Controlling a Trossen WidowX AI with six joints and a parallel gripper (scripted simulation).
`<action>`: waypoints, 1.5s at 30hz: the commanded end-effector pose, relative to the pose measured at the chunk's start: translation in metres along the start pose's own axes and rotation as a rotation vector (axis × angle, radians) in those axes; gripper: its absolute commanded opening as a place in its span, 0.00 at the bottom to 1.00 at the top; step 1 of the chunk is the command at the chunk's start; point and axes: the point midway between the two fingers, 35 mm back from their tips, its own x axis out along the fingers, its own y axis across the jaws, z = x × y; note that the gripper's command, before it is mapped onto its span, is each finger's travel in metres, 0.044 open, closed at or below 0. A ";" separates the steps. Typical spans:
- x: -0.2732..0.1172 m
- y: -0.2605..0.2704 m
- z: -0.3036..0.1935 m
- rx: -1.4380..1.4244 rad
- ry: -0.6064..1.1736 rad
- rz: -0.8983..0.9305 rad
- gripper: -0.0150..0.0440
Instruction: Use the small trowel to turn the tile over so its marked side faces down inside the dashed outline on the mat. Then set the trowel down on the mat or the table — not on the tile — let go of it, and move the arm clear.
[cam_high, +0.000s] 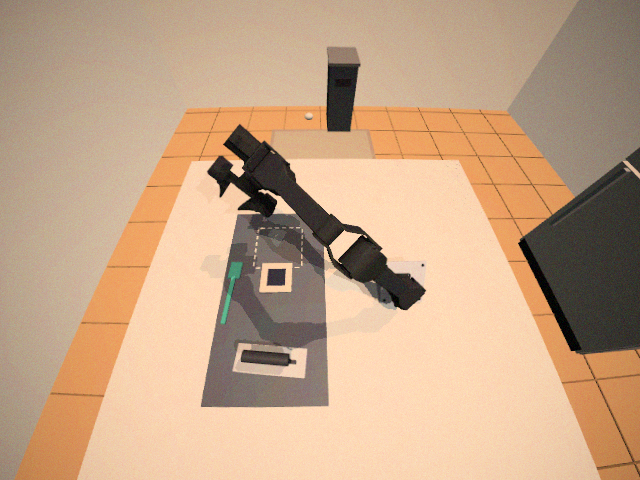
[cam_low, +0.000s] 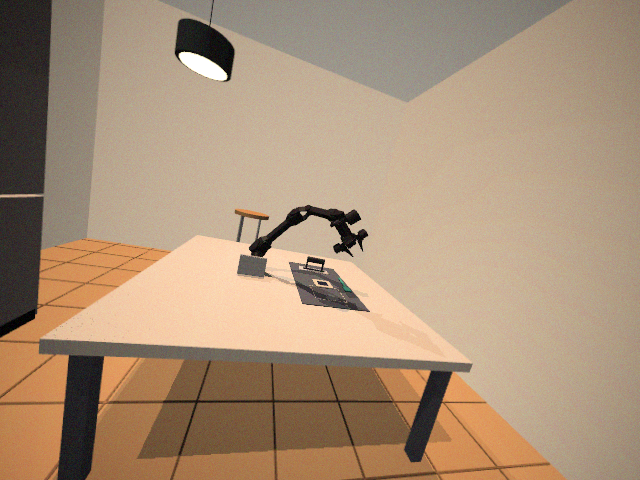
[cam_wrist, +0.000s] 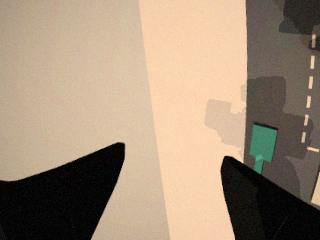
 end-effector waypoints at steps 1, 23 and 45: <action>0.012 -0.007 -0.030 -0.123 0.003 -0.056 0.71; 0.051 -0.074 -0.174 -0.752 0.119 -0.346 0.71; 0.039 -0.173 -0.301 -1.384 0.397 -0.603 0.71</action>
